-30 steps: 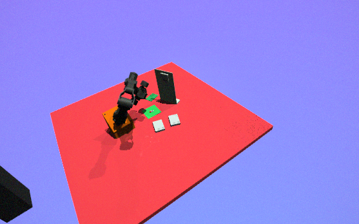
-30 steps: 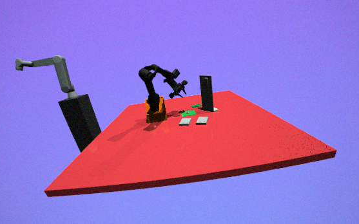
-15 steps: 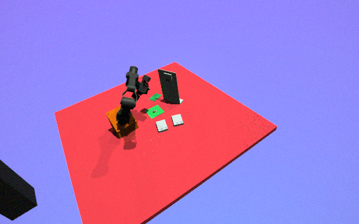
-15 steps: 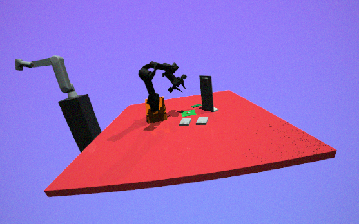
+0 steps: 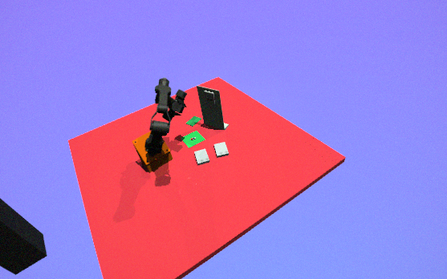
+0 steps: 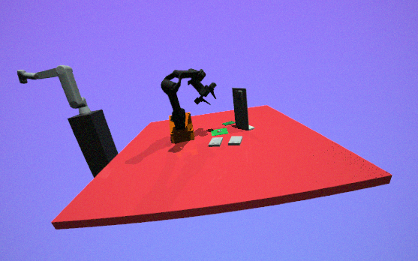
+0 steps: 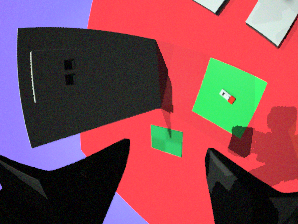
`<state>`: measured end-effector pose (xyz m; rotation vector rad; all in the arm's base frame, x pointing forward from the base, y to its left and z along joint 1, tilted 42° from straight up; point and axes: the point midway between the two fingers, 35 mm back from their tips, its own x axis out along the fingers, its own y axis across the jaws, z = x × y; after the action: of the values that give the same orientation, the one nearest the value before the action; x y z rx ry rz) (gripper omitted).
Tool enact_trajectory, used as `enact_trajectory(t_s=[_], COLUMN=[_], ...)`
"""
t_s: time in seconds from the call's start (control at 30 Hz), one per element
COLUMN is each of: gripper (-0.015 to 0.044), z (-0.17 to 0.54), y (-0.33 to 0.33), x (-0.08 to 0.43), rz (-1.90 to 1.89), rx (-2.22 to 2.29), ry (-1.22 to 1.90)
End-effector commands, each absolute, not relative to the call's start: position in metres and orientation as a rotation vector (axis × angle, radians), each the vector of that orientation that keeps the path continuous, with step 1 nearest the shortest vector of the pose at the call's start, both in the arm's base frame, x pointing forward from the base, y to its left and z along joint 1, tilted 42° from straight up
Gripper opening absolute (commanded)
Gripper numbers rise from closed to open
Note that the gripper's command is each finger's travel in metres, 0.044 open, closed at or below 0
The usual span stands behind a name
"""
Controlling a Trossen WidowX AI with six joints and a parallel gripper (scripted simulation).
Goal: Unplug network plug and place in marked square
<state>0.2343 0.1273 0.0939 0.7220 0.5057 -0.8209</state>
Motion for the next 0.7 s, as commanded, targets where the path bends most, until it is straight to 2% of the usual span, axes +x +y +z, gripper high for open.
enact_trajectory(t_s=[0.0,0.1,0.67], gripper=[0.0366,0.0440,0.0440], z=[0.0949,0.0949,0.0949], y=[0.1273,0.1273,0.1273], x=[0.2345,0.2345,0.2345], rz=[-0.822,-0.822,-0.822], rx=[0.719,0.719,0.719], ry=[0.499,0.499,0.499])
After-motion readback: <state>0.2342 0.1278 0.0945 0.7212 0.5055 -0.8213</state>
